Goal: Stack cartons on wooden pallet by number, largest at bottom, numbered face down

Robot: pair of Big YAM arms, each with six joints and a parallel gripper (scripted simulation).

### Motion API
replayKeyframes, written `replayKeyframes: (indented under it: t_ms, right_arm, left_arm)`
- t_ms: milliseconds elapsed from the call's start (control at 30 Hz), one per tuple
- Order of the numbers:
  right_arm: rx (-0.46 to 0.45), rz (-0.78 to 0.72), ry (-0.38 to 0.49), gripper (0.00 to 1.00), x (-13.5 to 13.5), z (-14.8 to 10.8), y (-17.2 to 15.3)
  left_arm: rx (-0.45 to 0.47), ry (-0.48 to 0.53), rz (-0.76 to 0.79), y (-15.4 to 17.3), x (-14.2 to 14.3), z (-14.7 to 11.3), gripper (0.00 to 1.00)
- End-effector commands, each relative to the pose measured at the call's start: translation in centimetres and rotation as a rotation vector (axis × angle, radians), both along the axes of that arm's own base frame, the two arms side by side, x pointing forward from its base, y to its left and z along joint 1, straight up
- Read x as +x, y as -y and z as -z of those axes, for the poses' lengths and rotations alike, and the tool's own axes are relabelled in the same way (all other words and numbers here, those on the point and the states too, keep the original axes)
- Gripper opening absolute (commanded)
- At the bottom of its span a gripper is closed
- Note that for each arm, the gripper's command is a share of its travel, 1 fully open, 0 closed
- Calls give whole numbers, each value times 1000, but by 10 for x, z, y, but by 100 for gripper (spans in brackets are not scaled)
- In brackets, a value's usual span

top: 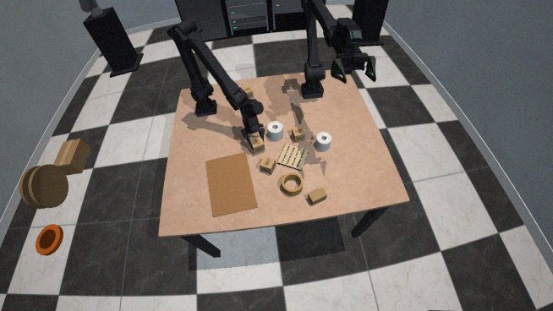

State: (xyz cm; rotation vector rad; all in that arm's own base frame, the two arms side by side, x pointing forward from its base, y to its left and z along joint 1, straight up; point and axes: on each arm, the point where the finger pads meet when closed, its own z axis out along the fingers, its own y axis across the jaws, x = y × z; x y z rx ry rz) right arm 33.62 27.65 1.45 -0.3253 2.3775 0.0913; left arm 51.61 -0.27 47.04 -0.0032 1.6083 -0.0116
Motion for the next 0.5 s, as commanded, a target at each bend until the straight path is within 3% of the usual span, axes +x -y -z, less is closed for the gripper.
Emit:
replayKeyframes:
  t_ms: [0,233,467]
  right_arm:
    - [52,-8,56,50,15,-55,-16]
    - [45,-8,49,50,14,-74,-15]
    - [40,-3,40,50,12,-174,-12]
  left_arm:
    - [9,48,-5,-2,2,-28,100]
    - [9,48,-5,-2,2,-28,100]
    - [9,48,-5,-2,2,-28,100]
